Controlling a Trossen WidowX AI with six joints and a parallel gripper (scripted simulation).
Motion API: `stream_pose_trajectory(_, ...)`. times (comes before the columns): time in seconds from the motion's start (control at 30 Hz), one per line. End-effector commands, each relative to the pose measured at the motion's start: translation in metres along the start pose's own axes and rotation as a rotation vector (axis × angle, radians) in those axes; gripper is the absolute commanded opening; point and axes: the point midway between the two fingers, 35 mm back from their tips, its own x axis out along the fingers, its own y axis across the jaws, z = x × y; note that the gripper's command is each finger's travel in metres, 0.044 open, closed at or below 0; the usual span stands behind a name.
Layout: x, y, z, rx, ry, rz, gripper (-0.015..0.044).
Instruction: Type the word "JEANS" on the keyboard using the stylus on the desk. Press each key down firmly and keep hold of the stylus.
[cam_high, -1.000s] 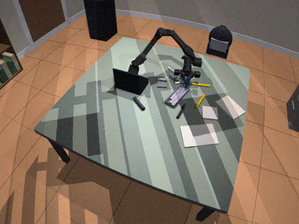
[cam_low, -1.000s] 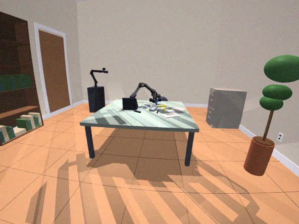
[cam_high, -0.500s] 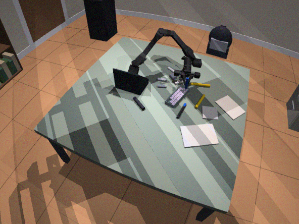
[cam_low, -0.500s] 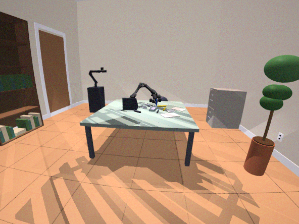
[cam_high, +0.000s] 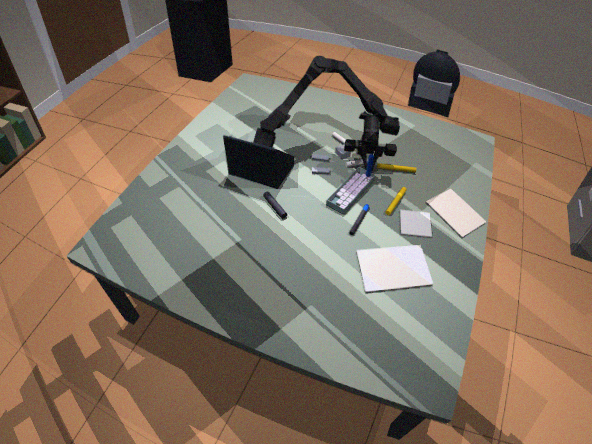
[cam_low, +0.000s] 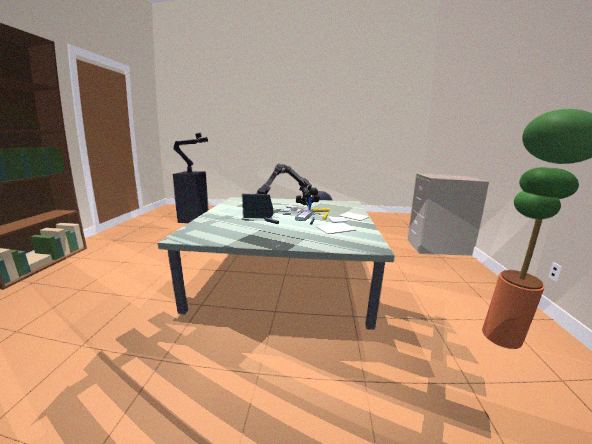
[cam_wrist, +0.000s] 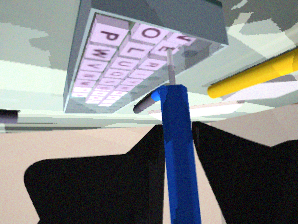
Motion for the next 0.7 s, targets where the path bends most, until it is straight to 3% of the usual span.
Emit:
stream_pose_trajectory(0.0,0.001,0.000,0.000,0.002,0.002,0.001,0.0081)
stream_pose_trajectory(0.4,-0.015,0.000,-0.031,0.011,0.004,0.003,0.0084)
stream_pose_trajectory(0.67,-0.015,0.000,-0.031,0.011,0.004,0.003,0.0031)
